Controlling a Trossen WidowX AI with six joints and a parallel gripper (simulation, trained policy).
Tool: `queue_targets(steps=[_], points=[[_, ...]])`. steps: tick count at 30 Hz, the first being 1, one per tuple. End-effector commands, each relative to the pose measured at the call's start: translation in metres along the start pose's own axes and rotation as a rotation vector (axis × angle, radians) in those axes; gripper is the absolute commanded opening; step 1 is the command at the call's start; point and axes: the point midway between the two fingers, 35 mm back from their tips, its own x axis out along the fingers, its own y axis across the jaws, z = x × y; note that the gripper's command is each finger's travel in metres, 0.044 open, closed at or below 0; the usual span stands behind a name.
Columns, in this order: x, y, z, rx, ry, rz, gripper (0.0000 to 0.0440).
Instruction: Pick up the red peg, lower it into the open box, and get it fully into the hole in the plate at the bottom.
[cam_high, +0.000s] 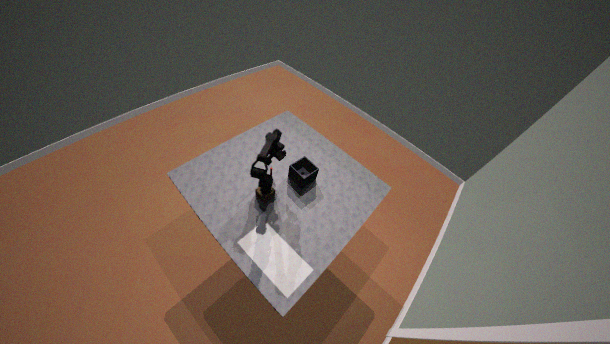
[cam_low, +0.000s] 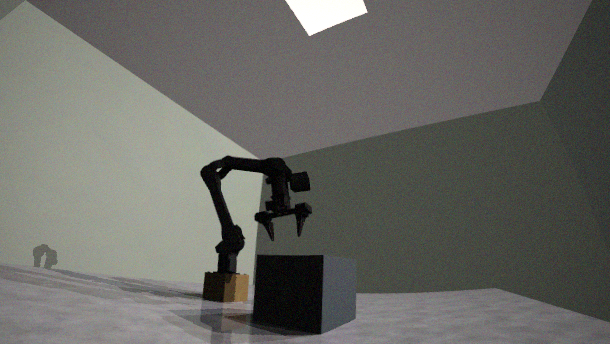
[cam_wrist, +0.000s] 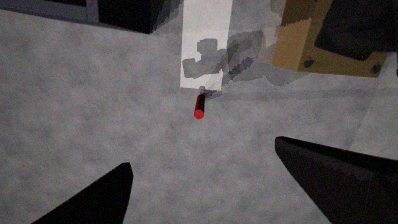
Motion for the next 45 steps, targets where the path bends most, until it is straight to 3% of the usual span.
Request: queue_targets(steps=[1, 22, 45], points=[[0.011, -0.003, -0.004, 0.017, -0.001, -0.045, 0.044], [0.075, -0.02, -0.013, -0.004, -0.072, -0.219, 0.044], [0.149, -0.025, -0.007, -0.029, -0.137, -0.228, 0.0411]])
